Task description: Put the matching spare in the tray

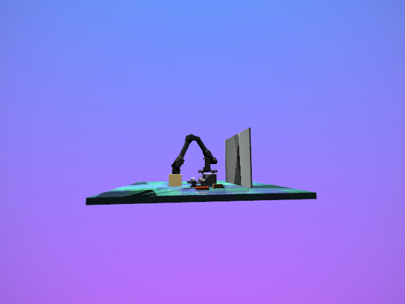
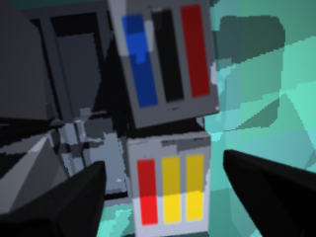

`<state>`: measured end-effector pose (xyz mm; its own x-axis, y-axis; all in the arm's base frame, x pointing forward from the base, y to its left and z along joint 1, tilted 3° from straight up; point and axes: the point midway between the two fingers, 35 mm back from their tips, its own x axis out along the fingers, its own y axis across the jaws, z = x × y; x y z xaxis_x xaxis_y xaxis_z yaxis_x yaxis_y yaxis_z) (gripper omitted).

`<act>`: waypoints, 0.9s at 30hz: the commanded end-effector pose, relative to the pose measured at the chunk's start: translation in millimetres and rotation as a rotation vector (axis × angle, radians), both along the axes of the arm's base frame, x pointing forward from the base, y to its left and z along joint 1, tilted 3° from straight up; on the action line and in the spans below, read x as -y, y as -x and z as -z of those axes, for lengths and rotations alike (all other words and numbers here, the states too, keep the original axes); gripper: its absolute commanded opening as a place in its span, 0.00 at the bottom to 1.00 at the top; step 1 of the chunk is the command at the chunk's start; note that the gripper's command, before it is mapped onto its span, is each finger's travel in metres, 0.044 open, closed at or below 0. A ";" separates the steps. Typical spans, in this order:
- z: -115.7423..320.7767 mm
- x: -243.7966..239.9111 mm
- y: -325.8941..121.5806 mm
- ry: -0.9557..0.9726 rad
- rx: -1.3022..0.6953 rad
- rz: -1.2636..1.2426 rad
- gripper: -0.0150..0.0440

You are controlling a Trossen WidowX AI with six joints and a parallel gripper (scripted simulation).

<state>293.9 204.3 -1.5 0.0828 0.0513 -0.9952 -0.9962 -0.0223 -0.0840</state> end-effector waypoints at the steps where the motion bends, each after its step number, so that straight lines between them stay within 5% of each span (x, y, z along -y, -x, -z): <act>1: 7.6 1.4 0.6 0.007 -0.002 0.002 0.76; 12: 16.5 1.7 0.9 0.007 -0.002 0.002 0.76; 16: 15.4 1.0 1.2 0.003 -0.005 0.000 0.58; 27: 15.4 1.0 1.2 0.003 -0.005 0.000 0.43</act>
<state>292.8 203.3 -17.1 0.0786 0.0484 -0.9957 -0.9966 -0.0219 -0.0797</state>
